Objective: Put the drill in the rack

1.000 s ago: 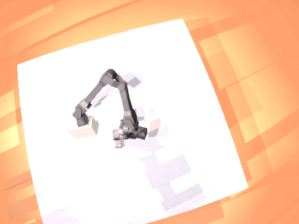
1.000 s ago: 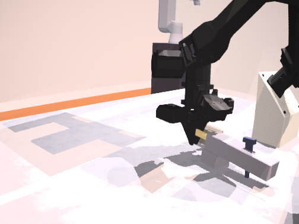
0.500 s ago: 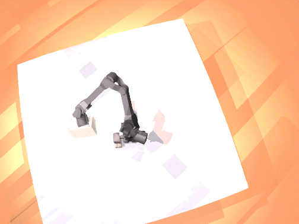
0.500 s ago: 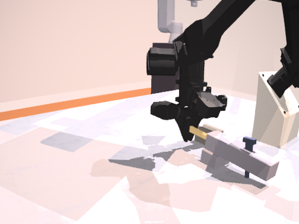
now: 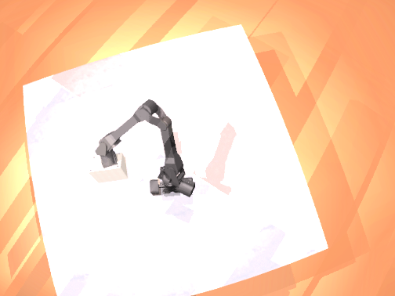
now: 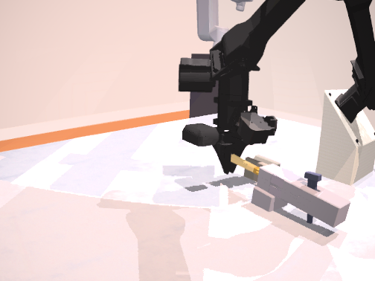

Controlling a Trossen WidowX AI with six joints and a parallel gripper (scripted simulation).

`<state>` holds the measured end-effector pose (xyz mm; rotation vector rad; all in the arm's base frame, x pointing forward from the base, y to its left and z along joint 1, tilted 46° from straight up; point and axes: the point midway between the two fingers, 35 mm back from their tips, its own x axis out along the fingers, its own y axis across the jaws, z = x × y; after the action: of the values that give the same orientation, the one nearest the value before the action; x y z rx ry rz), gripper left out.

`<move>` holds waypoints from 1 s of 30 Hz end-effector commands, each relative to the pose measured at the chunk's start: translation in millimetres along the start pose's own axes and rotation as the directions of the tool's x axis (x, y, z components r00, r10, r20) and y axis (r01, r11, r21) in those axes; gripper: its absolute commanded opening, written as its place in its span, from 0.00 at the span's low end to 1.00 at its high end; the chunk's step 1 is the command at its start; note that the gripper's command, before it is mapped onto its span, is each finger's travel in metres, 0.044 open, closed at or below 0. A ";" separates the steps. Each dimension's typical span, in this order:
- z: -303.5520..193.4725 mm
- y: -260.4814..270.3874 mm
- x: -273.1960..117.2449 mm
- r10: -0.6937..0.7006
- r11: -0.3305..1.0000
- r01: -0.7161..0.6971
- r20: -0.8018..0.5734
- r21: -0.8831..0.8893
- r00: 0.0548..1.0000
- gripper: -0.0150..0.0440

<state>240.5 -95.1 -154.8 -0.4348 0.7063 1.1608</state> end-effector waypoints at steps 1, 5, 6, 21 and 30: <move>-6.4 -1.7 -1.5 -0.002 1.000 0.001 -0.006 -0.007 1.000 0.25; -12.3 -1.7 -2.1 -0.002 1.000 0.002 -0.007 -0.007 1.000 0.25; -14.0 -1.7 -2.3 -0.002 1.000 0.002 -0.007 -0.007 1.000 0.25; -18.9 -0.2 -8.1 -0.002 1.000 0.002 -0.007 -0.007 1.000 0.25; -17.9 0.1 -12.6 -0.002 1.000 0.002 -0.008 -0.007 1.000 0.25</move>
<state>233.1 -113.2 -160.3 -0.4384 0.7069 1.1584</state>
